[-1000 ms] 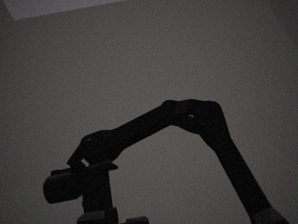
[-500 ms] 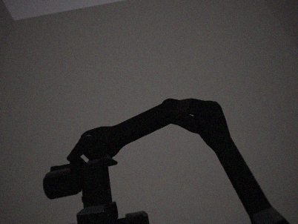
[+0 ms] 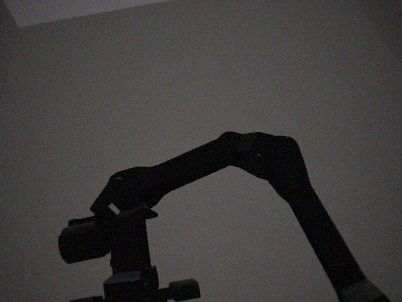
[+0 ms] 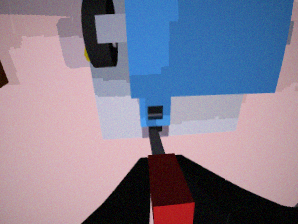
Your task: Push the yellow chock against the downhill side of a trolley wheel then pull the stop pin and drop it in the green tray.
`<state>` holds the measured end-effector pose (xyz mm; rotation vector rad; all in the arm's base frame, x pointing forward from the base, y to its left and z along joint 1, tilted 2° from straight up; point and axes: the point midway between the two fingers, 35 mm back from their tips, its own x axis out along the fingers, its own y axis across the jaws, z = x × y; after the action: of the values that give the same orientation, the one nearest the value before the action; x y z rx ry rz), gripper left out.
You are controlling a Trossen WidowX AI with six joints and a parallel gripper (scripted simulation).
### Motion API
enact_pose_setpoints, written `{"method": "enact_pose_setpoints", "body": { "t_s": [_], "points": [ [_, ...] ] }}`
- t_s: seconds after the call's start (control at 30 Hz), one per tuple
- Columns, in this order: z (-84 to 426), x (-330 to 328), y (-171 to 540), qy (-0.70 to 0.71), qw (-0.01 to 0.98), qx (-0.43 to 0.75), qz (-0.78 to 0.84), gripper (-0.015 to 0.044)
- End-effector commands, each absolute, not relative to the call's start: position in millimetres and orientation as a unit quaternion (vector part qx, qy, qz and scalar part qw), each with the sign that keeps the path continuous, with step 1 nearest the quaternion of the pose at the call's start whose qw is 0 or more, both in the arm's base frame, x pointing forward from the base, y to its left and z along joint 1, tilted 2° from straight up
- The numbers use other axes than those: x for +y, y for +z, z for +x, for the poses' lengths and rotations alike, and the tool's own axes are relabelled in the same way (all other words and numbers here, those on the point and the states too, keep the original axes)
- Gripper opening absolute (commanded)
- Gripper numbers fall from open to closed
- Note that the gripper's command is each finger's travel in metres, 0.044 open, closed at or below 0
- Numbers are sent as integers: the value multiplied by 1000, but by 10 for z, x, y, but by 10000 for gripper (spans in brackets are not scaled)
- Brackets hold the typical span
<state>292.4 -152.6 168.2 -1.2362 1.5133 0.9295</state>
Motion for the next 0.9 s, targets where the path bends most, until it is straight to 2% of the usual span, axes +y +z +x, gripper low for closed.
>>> {"method": "enact_pose_setpoints", "body": {
  "t_s": [0.0, 0.87],
  "points": [
    [2938, -1544, 1727, 375, 470, 618, -506, 0],
    [2887, -1809, 1785, 374, 469, 619, -507, 0]
  ]
}}
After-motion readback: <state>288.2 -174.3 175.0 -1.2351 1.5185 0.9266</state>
